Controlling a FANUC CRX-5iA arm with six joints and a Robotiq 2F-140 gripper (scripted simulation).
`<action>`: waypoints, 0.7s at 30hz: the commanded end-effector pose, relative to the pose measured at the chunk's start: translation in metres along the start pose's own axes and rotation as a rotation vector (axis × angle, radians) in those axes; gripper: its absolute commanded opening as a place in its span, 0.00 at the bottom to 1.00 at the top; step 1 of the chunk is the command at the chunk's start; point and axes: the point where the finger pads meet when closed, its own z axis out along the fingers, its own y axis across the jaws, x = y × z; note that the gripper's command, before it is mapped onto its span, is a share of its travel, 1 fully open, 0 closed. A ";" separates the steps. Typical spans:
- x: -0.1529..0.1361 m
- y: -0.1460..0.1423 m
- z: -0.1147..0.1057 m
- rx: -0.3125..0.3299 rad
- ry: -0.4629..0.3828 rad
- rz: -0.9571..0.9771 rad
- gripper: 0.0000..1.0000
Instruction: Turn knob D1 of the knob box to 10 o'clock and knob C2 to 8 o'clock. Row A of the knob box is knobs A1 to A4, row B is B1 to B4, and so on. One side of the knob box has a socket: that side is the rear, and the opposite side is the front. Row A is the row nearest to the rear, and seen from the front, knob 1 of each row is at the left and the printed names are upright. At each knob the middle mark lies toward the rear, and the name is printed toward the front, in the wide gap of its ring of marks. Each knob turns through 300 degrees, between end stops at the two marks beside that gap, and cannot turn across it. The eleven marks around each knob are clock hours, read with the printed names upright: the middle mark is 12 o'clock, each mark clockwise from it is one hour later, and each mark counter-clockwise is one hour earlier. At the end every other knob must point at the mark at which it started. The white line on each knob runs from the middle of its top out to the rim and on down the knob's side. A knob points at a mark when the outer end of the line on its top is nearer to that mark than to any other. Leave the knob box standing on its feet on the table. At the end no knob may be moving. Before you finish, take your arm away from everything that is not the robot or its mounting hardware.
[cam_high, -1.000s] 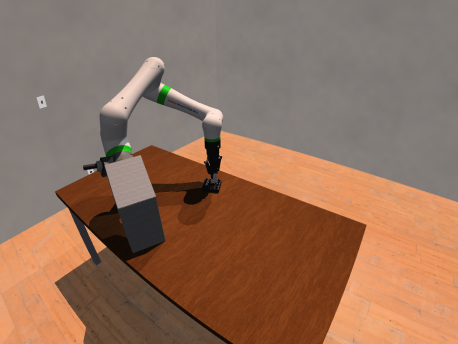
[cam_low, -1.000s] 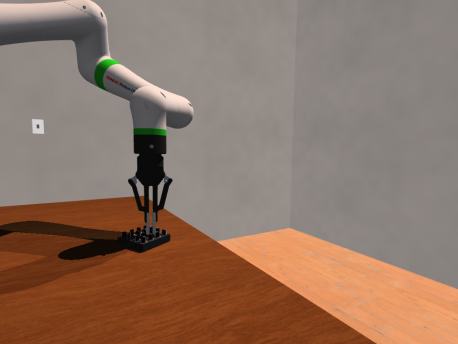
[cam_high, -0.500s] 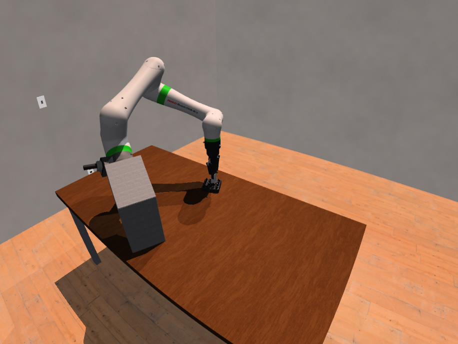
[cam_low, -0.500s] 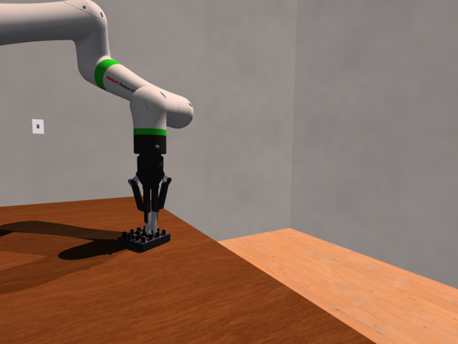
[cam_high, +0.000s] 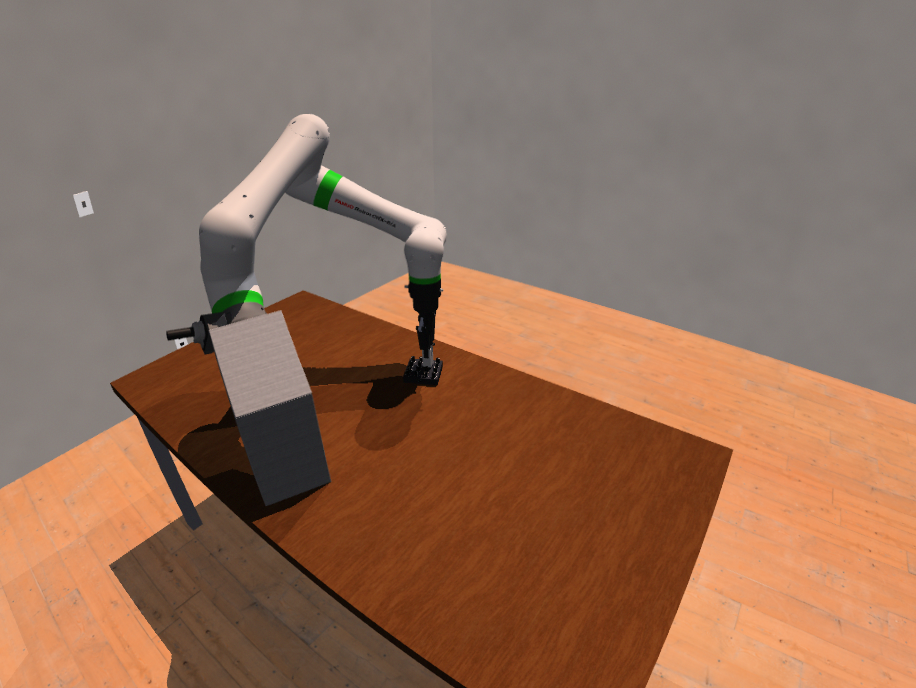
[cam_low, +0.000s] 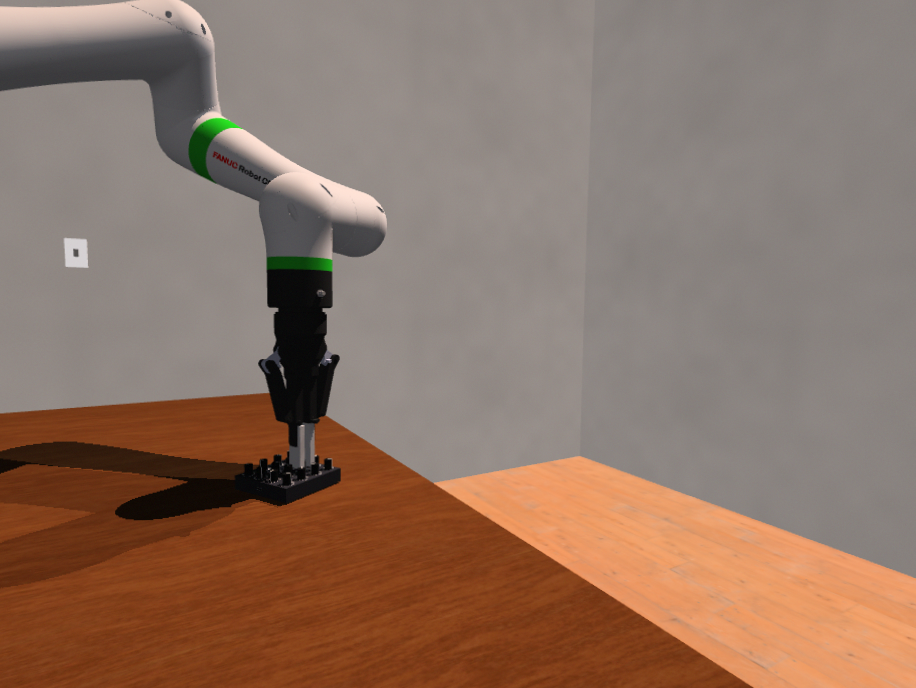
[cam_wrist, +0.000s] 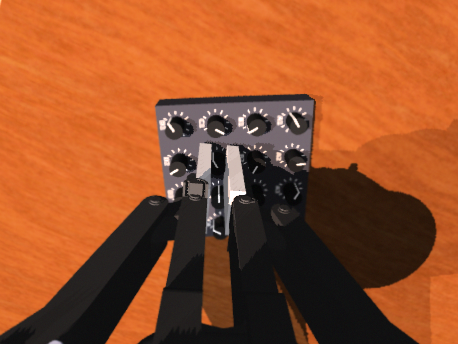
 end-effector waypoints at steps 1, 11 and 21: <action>0.000 0.000 0.000 0.001 0.000 -0.012 0.05; 0.000 0.000 0.000 0.001 0.000 -0.050 0.05; 0.000 0.000 0.000 0.001 0.000 -0.052 0.05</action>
